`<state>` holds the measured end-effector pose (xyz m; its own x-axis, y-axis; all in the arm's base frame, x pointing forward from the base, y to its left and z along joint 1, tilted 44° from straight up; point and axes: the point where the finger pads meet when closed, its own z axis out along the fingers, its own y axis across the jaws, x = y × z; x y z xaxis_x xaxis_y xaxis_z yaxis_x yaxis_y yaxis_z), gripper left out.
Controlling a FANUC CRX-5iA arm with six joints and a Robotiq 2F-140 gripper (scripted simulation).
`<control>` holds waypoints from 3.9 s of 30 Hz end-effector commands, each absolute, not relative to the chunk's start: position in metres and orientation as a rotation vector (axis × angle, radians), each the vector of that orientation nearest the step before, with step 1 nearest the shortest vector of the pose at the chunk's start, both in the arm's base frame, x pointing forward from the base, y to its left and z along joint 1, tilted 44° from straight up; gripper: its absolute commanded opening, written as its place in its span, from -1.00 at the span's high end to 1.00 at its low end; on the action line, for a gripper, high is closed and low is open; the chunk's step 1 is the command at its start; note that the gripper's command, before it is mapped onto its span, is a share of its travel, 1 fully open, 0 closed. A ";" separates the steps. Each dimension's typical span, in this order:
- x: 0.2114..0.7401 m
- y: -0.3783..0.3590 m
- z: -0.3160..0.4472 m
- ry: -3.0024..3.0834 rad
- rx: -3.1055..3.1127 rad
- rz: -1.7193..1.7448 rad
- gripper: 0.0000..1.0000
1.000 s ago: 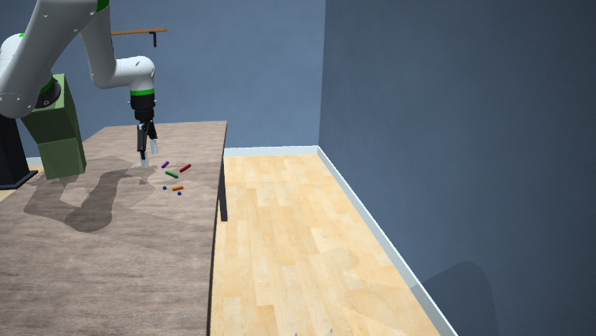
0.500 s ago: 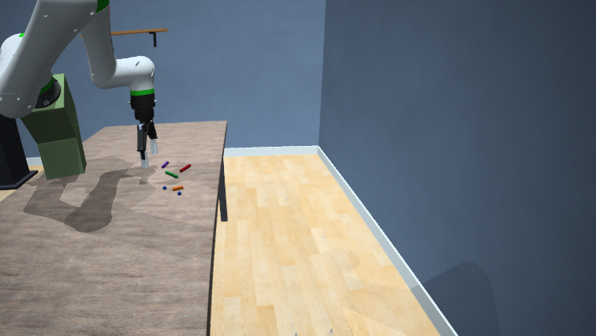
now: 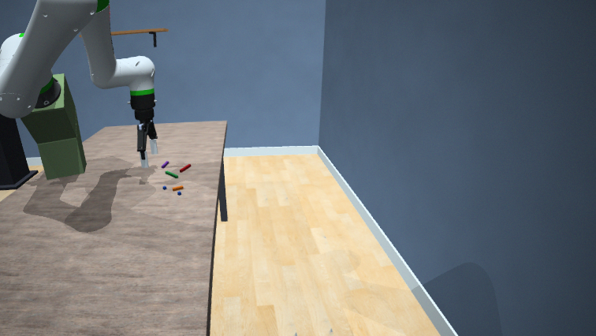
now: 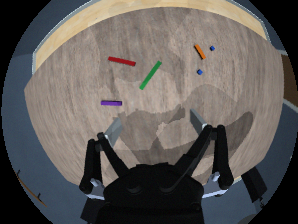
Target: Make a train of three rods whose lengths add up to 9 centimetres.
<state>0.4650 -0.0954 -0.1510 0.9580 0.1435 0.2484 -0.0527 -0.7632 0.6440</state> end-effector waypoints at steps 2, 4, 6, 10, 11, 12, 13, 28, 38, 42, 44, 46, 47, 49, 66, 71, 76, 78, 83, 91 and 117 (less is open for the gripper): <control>0.465 -0.095 -0.151 0.064 2.412 0.372 -1.00; 0.465 -0.095 -0.151 0.064 2.412 0.372 -1.00; 0.465 -0.095 -0.151 0.064 2.412 0.372 -1.00; 0.465 -0.095 -0.151 0.064 2.412 0.372 -1.00; 0.465 -0.095 -0.151 0.064 2.412 0.372 -1.00; 0.465 -0.095 -0.151 0.064 2.412 0.372 -1.00; 0.465 -0.095 -0.151 0.064 2.412 0.372 -1.00; 0.465 -0.095 -0.151 0.076 2.411 0.367 -1.00; 0.476 -0.103 -0.137 0.424 2.352 0.229 -1.00; 0.480 -0.107 -0.131 0.581 2.312 0.165 -1.00; 0.480 -0.107 -0.131 0.581 2.312 0.165 -1.00; 0.484 -0.110 -0.125 0.722 2.267 0.105 -1.00; 0.485 -0.111 -0.124 0.750 2.258 0.093 -1.00; 0.487 -0.113 -0.121 0.821 2.231 0.063 -1.00; 0.503 -0.129 -0.094 1.396 1.934 -0.199 -1.00; 0.507 -0.134 -0.086 1.558 1.818 -0.277 -1.00; 0.511 -0.139 -0.078 1.713 1.690 -0.355 -1.00; 0.511 -0.139 -0.078 1.713 1.690 -0.355 -1.00; 0.516 -0.145 -0.067 1.896 1.513 -0.450 -1.00; 0.522 -0.153 -0.054 2.108 1.264 -0.567 -1.00; 0.528 -0.164 -0.036 2.342 0.902 -0.708 0.71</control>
